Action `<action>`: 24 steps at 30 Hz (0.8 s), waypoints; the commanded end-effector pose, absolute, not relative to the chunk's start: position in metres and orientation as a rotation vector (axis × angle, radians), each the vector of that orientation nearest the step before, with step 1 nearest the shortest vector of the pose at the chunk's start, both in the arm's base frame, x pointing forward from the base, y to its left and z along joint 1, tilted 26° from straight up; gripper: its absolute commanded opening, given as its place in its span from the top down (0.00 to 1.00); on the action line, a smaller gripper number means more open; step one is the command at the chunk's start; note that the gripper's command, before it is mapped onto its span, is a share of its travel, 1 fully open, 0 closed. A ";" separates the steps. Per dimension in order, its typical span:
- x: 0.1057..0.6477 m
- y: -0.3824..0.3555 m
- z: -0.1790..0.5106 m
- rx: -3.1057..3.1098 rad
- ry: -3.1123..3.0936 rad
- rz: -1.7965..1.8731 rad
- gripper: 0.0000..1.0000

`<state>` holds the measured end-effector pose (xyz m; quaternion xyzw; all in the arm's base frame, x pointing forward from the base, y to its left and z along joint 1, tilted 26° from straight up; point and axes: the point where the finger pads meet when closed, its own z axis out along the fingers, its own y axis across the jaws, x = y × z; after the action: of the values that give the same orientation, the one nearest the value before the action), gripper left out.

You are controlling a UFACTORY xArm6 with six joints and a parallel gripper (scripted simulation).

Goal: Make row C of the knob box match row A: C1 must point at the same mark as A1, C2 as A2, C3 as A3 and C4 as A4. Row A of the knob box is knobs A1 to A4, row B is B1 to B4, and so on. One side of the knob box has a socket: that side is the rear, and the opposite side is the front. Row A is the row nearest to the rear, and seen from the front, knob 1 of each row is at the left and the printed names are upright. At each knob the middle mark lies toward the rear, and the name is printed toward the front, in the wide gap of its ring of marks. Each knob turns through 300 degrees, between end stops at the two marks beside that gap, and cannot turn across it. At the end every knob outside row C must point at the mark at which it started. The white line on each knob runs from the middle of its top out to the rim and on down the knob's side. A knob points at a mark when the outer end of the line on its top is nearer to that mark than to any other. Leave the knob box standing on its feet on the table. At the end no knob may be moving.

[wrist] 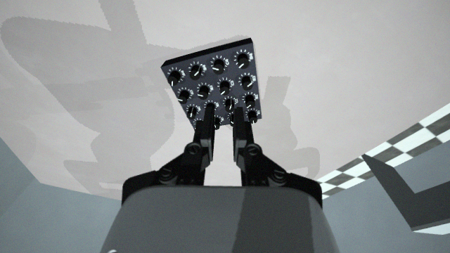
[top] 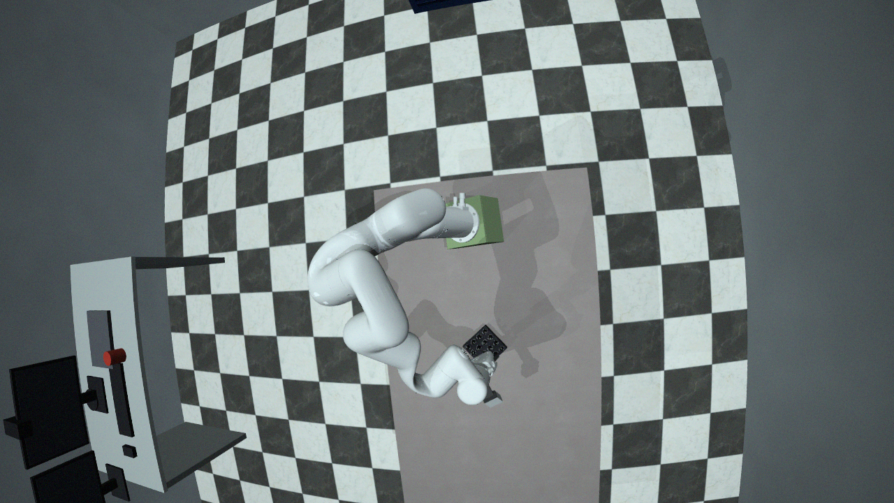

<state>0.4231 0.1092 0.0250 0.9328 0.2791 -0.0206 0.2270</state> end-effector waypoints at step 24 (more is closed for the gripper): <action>0.426 0.102 0.010 2.571 0.769 -0.052 0.81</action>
<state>0.4245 0.1033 0.0125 0.9328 0.2790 -0.0208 0.2271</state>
